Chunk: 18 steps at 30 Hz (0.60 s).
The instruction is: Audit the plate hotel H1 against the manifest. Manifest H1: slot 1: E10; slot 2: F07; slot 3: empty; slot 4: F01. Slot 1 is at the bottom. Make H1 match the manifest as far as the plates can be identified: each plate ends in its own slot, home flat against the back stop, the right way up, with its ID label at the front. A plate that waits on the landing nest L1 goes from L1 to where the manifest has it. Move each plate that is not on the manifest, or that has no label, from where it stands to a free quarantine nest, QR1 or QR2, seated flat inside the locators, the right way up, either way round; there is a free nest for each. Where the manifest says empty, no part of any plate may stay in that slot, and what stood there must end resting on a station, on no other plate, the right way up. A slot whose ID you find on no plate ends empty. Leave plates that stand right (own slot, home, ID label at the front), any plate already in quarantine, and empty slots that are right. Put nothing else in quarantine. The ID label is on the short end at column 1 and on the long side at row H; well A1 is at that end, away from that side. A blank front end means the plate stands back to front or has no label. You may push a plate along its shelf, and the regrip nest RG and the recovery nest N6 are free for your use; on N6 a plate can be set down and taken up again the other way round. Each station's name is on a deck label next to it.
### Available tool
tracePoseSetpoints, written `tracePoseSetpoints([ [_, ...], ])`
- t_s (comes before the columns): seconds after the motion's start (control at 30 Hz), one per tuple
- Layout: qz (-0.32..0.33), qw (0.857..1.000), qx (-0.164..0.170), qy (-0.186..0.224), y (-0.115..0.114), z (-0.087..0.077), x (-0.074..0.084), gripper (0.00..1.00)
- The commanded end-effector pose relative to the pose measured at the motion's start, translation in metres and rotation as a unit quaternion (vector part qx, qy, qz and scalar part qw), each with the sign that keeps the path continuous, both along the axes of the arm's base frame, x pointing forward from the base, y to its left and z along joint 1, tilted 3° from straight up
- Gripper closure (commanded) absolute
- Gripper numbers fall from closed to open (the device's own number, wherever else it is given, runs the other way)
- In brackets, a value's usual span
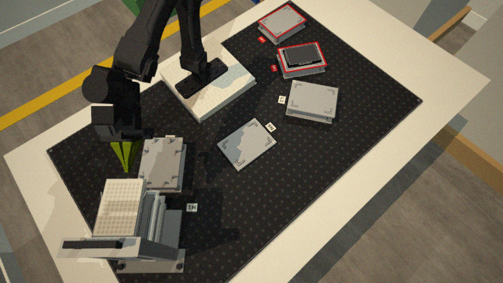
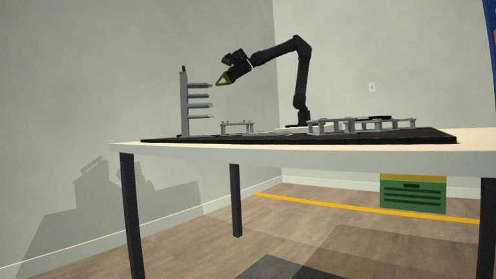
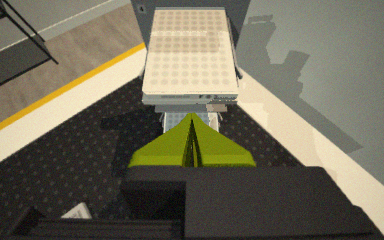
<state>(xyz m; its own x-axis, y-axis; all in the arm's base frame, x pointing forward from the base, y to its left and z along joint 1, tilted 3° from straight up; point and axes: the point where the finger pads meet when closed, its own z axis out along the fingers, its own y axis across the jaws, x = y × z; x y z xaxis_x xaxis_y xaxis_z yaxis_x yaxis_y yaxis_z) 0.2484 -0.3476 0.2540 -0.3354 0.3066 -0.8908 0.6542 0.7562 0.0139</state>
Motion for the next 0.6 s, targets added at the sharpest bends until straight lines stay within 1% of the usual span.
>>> tracePoseSetpoints([
  [0.0,0.002,1.000,-0.004,-0.003,0.004,0.005,-0.004,1.00],
  [0.57,0.002,1.000,-0.004,-0.003,0.020,0.004,-0.023,1.00],
])
